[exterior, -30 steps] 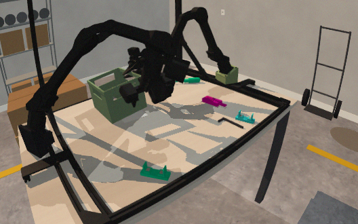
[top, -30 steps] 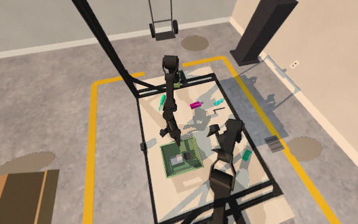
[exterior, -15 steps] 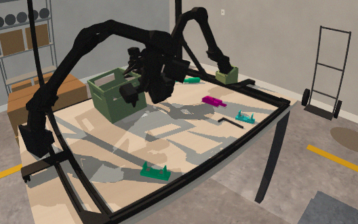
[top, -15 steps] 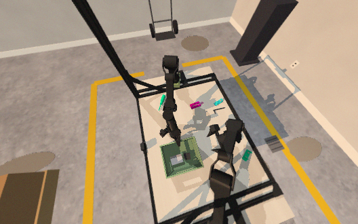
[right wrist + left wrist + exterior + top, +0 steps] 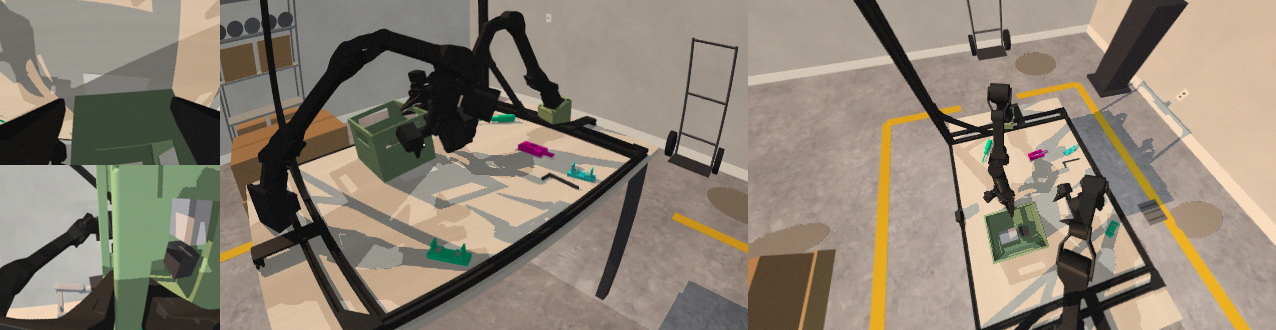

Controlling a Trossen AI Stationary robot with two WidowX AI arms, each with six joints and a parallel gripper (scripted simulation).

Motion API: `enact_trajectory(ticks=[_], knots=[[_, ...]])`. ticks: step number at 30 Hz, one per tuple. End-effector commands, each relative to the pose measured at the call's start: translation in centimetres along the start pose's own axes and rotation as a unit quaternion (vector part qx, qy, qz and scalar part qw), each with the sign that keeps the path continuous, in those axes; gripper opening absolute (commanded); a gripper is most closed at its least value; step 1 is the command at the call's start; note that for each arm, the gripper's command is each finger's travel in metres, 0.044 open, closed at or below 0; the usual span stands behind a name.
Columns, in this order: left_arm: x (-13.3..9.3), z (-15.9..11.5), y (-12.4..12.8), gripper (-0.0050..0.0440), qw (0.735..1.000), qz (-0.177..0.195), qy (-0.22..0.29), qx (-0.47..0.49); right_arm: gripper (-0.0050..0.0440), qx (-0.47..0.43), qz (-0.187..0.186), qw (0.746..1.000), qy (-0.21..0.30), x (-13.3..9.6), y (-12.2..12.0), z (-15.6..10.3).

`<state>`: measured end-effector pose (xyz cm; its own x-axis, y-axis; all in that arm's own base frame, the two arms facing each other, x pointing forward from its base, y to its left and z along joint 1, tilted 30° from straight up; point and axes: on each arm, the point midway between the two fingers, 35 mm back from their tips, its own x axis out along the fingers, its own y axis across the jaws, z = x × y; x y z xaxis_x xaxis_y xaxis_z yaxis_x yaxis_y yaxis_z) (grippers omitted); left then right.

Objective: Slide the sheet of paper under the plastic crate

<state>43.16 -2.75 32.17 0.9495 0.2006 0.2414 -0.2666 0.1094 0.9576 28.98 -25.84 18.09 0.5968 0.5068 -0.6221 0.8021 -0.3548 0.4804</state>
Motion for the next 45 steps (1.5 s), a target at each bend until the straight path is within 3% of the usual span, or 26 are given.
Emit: enact_trajectory(ticks=[1, 14, 15, 27, 29, 33, 45], knots=[[0.4, 0.1, 0.2, 0.0000, 1.000, 0.025, 0.000, -0.007, 0.0400, 0.000, -0.002, 1.000, -0.001, 0.0, -0.1, 0.1], [-0.3, 0.1, -1.8, 0.0000, 0.998, 0.064, 0.000, -0.010, 0.0400, 0.000, -0.002, 1.000, -0.001, 0.0, -0.1, 0.1], [-0.2, 0.0, -1.6, 0.0024, 0.999, 0.045, 0.000, -0.006, 0.0400, 0.000, -0.002, 1.000, -0.001, 0.0, -0.1, 0.1], [-0.2, 0.0, -1.6, 0.0312, 0.999, 0.045, 0.000, -0.006, 0.0400, 0.000, -0.002, 1.000, -0.001, 0.0, -0.1, 0.1], [-0.2, 0.0, -1.6, 0.0312, 0.999, 0.045, 0.000, -0.006, 0.0400, 0.000, -0.002, 1.000, -0.001, 0.0, -0.1, 0.1], [-0.2, 0.0, -1.6, 0.0400, 0.999, 0.045, 0.000, -0.006, 0.0400, 0.000, -0.002, 1.000, -0.001, 0.0, -0.1, 0.1], [-0.2, 0.0, -1.6, 0.0400, 0.999, 0.045, 0.000, -0.006, 0.0400, 0.000, -0.002, 1.000, -0.001, 0.0, -0.1, 0.1]])
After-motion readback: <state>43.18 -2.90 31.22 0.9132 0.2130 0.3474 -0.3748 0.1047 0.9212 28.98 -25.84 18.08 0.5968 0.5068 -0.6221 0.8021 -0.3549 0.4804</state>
